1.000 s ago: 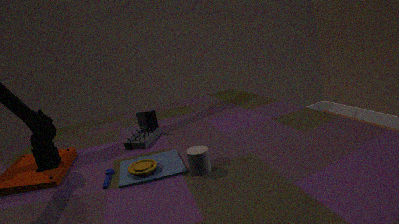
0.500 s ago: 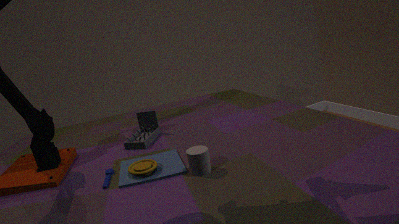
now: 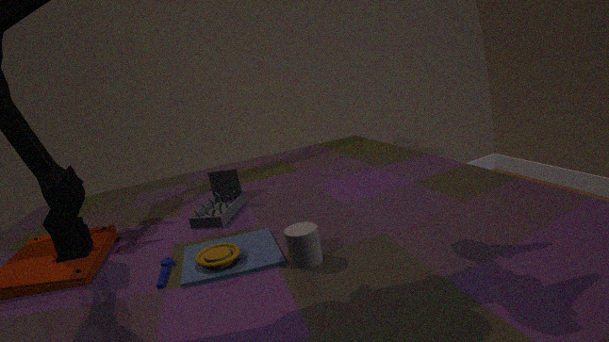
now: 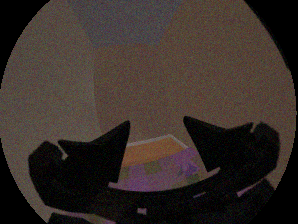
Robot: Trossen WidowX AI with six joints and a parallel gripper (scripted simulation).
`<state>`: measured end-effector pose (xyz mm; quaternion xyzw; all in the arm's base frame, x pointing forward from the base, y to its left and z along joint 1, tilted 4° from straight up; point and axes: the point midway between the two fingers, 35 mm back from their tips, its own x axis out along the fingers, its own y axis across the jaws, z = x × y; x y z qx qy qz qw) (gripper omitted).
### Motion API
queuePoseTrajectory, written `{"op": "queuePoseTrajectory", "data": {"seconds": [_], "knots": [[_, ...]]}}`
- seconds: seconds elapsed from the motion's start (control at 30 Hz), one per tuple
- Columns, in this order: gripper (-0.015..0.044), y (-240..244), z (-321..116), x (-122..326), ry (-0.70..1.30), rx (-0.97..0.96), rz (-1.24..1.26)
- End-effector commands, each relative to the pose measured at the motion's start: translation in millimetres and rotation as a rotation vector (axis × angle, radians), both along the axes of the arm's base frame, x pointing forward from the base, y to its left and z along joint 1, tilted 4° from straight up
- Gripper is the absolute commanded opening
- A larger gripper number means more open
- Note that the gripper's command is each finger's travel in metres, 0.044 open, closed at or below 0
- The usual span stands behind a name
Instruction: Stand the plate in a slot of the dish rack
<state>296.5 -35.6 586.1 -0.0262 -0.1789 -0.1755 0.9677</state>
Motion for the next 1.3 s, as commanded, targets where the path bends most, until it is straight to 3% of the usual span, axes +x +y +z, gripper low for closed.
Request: {"op": "queuePoseTrajectory", "data": {"seconds": [0.0, 0.63, 1.27], "knots": [[0.04, -6.9, -30.5, 23.1, 0.095, 0.005, -0.009], [0.04, -60.7, -186.2, 86.9, 0.66, -0.019, -0.081], [0.04, -116.0, -352.0, 65.1, 1.266, 0.089, -0.064]]}}
